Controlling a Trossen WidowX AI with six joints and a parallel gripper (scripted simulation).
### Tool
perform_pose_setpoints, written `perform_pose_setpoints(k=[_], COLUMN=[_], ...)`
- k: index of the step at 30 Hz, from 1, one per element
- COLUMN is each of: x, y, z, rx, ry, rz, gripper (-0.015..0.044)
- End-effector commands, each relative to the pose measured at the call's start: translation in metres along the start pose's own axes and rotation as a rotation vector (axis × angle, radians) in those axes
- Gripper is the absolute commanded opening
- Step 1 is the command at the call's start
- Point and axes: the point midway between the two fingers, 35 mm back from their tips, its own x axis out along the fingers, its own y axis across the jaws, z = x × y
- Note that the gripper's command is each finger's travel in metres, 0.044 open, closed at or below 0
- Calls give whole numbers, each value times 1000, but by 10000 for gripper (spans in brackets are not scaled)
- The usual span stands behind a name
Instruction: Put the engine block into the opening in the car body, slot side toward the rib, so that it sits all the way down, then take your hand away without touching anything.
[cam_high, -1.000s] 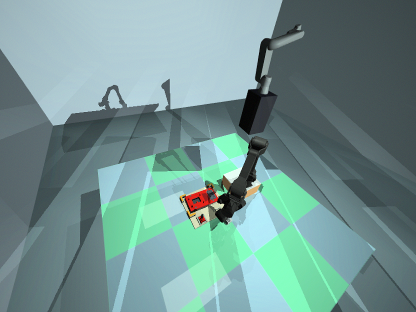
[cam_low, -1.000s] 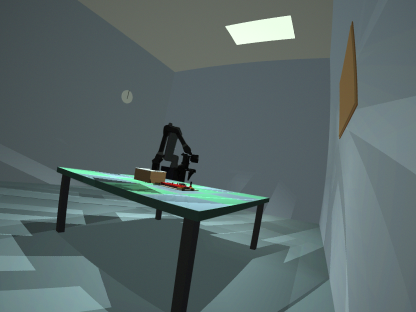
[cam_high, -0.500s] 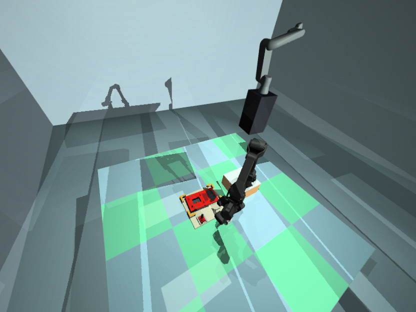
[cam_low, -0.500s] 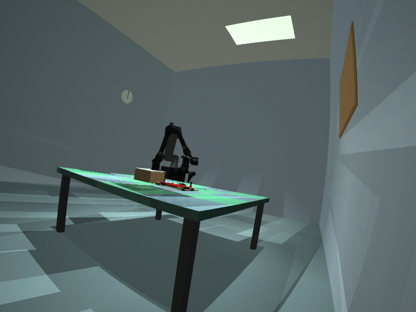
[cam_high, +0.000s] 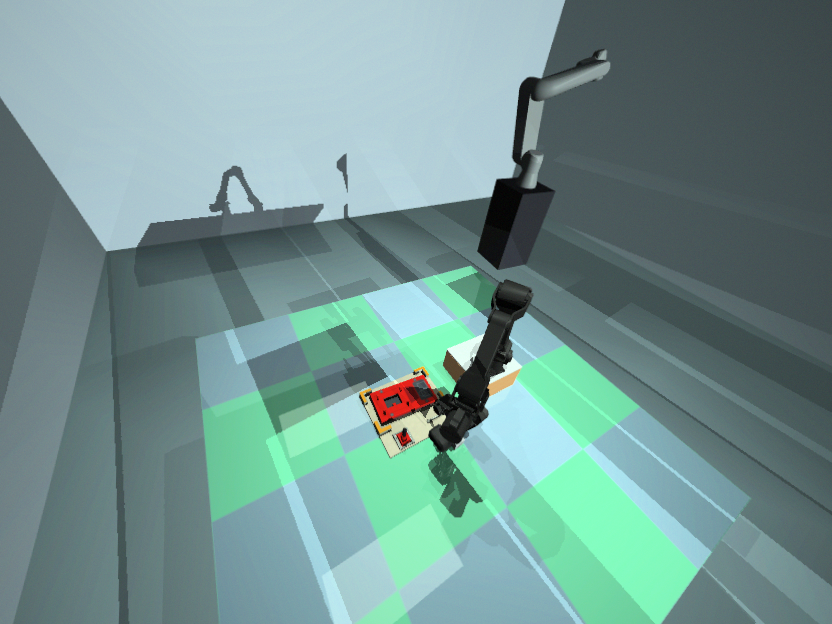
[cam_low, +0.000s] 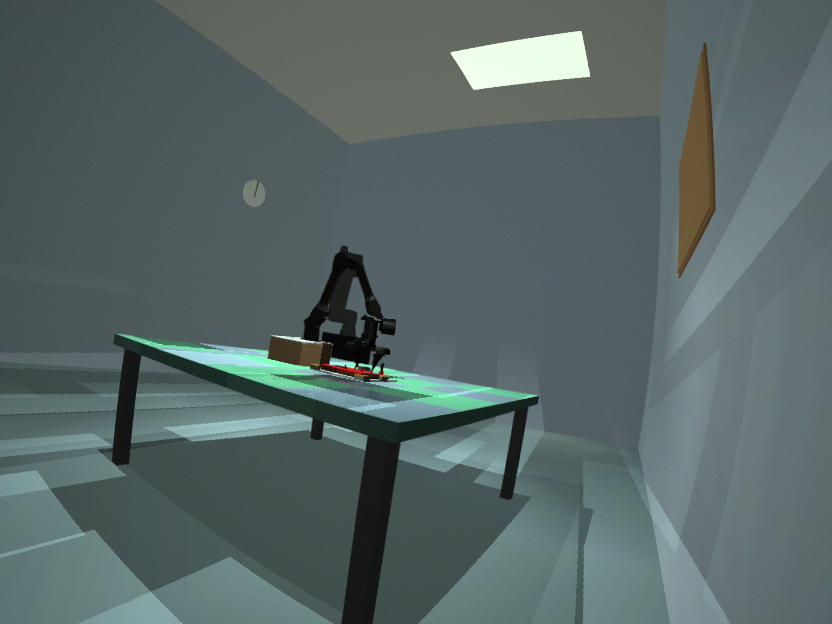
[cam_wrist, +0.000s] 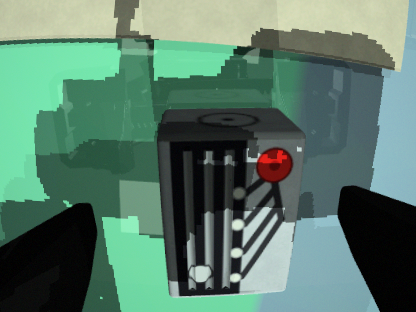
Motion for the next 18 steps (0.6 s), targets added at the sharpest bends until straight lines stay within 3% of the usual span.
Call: perform_pose_setpoints(k=[1,5,13,16,18], x=[2,2,2,0,-5], y=[-2,-2,-2,-1,0], z=[0,0,0,0,0], rx=[2,2,2,2,2], ry=[2,2,2,2,2], rz=[-5,-5,-5,-5,-5], gripper=[256,151,98,19,0])
